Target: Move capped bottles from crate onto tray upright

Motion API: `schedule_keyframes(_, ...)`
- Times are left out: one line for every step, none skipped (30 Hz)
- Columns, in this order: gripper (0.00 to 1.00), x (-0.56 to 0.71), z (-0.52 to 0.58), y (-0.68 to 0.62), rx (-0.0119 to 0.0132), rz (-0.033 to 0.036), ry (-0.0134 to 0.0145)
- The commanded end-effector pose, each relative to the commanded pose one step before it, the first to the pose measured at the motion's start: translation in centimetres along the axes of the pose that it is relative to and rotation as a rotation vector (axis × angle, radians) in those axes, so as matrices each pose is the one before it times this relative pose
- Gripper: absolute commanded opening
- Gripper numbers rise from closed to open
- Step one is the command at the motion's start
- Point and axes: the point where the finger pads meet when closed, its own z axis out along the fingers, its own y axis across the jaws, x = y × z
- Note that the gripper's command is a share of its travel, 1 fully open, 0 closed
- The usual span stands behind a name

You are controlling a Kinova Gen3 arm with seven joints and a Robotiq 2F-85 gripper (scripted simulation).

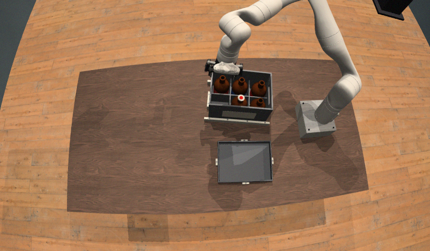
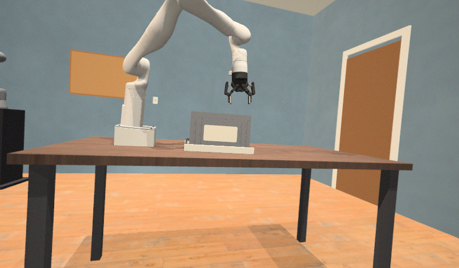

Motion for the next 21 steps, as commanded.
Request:
schedule_keyframes(1.0,-0.975,-0.038,-0.294,0.01732,0.00442,-0.00084)
schedule_keyframes(1.0,-0.268,0.0,-0.198,0.00911,-0.00368,-0.00054)
schedule_keyframes(1.0,-0.267,0.002,-0.199,0.00911,-0.00368,-0.00054)
schedule_keyframes(1.0,-0.267,0.003,-0.2,0.00911,-0.00368,-0.00054)
schedule_keyframes(1.0,-0.266,0.005,-0.201,0.00911,-0.00368,-0.00054)
schedule_keyframes(1.0,-0.265,0.007,-0.202,0.00911,-0.00368,-0.00054)
schedule_keyframes(1.0,-0.264,0.009,-0.203,0.00911,-0.00368,-0.00054)
schedule_keyframes(1.0,0.0,0.0,0.0,0.0,0.0,0.0)
schedule_keyframes(1.0,0.0,0.0,0.0,0.0,0.0,0.0)
schedule_keyframes(1.0,0.129,-0.026,-0.303,-0.0016,-0.00618,-0.00154)
schedule_keyframes(1.0,-0.146,0.014,-0.299,0.00012,0.00044,0.0001)
schedule_keyframes(1.0,-0.147,0.014,-0.299,0.00012,0.00044,0.0001)
schedule_keyframes(1.0,-0.147,0.014,-0.299,0.00012,0.00044,0.0001)
schedule_keyframes(1.0,-0.147,0.014,-0.299,0.00012,0.00044,0.0001)
schedule_keyframes(1.0,-0.147,0.014,-0.299,0.00012,0.00044,0.0001)
schedule_keyframes(1.0,-0.147,0.014,-0.299,0.00012,0.00044,0.0001)
schedule_keyframes(1.0,-0.147,0.014,-0.299,0.00012,0.00044,0.0001)
schedule_keyframes(1.0,-0.147,0.014,-0.299,0.00012,0.00044,0.0001)
schedule_keyframes(1.0,-0.148,0.014,-0.299,0.00012,0.00044,0.0001)
schedule_keyframes(1.0,-0.148,0.014,-0.298,0.00012,0.00044,0.0001)
schedule_keyframes(1.0,-0.148,0.014,-0.298,0.00012,0.00044,0.0001)
